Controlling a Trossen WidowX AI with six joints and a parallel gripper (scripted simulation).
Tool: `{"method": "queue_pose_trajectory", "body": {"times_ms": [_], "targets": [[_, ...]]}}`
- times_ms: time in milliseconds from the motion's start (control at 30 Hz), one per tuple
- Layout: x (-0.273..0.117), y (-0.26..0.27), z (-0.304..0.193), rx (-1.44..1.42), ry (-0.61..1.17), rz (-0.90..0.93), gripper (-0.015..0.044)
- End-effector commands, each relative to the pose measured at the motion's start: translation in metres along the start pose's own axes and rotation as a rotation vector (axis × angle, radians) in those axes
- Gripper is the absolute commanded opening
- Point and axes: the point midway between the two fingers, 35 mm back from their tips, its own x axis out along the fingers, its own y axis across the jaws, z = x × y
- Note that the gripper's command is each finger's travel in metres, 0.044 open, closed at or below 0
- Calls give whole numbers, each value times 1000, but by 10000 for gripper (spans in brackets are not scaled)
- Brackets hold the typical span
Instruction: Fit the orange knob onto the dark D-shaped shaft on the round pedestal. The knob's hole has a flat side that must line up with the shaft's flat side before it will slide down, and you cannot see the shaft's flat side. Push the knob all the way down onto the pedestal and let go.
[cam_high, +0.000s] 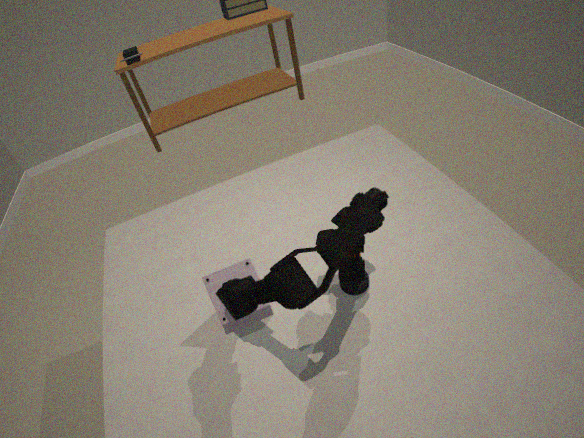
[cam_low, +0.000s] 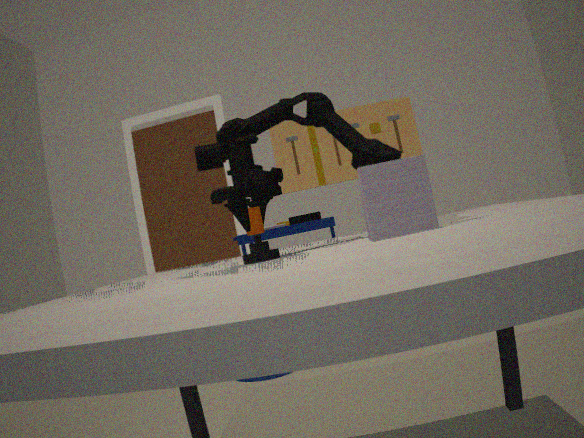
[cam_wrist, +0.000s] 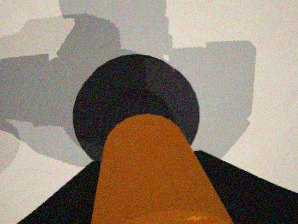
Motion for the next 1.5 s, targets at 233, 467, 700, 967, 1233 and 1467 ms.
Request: {"method": "queue_pose_trajectory", "body": {"times_ms": [233,467,700,967,1233,1467], "targets": [[3,2,0,-8,3,0,0],[1,2,0,-8,3,0,0],[-2,1,0,-33,3,0,0],[-1,-1,-1,-217,3,0,0],[0,0,0,-217,3,0,0],[2,2,0,-217,3,0,0]]}}
